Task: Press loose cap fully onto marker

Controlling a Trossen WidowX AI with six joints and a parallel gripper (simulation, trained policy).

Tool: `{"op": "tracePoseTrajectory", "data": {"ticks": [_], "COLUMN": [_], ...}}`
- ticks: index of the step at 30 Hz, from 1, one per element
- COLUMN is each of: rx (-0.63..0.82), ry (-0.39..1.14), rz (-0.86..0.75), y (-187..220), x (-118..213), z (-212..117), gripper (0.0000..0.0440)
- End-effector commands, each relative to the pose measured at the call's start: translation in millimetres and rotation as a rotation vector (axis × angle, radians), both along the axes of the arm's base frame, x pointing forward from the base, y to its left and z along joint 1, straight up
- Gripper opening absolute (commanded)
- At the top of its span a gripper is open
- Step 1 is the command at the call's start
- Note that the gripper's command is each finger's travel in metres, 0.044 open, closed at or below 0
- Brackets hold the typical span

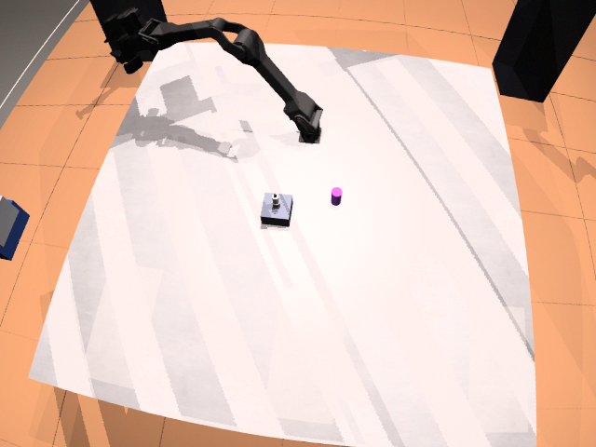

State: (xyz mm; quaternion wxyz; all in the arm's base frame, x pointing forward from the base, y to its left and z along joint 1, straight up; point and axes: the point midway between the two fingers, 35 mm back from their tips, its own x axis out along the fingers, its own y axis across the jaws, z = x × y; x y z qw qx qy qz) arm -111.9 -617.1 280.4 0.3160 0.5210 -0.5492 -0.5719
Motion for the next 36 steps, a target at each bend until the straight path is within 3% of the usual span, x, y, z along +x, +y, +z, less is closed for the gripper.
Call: {"op": "tracePoseTrajectory", "data": {"ticks": [1, 36], "rx": [0.018, 0.120], "ry": [-0.020, -0.124], "rz": [0.013, 0.162], "y": [3.1, 43.8], "x": [18.9, 175.2], "z": [-2.0, -0.7], "gripper": [0.0196, 0.0247]}}
